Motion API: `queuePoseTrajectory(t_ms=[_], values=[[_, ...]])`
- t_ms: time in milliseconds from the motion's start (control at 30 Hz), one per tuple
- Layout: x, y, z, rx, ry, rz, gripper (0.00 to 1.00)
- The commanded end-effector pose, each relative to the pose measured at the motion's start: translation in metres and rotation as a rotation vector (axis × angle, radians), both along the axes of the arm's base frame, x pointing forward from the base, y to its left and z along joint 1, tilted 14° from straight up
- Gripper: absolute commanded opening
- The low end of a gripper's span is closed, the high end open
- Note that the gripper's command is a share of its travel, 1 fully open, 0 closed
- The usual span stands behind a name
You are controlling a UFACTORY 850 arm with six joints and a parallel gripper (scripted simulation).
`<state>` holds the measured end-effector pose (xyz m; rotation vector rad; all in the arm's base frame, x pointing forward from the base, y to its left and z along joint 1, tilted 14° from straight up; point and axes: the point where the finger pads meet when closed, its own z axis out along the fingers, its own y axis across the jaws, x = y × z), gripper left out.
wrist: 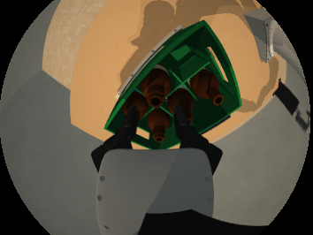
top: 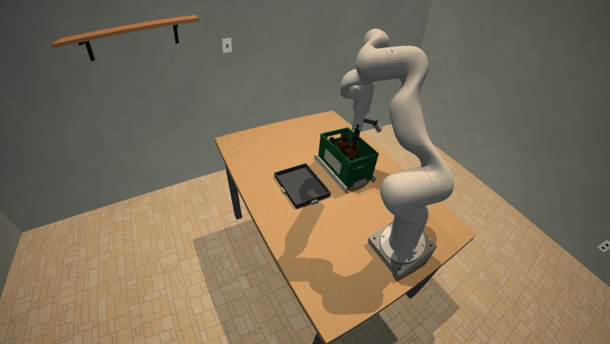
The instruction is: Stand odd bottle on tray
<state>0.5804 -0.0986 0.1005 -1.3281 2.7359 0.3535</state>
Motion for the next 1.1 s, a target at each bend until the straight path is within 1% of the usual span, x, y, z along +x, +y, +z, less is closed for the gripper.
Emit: queuePoseTrajectory(t_ms=[0, 167, 433, 633, 667, 1067], values=[[0.001, -0.004, 0.016, 0.0, -0.002, 0.0, 0.65], [0.002, -0.007, 0.028, 0.0, -0.002, 0.0, 0.65], [0.002, -0.009, 0.036, 0.0, -0.002, 0.0, 0.65], [0.002, -0.009, 0.038, 0.0, -0.002, 0.0, 0.65], [0.002, -0.009, 0.038, 0.0, -0.002, 0.0, 0.0], [0.002, -0.009, 0.038, 0.0, -0.002, 0.0, 0.0]])
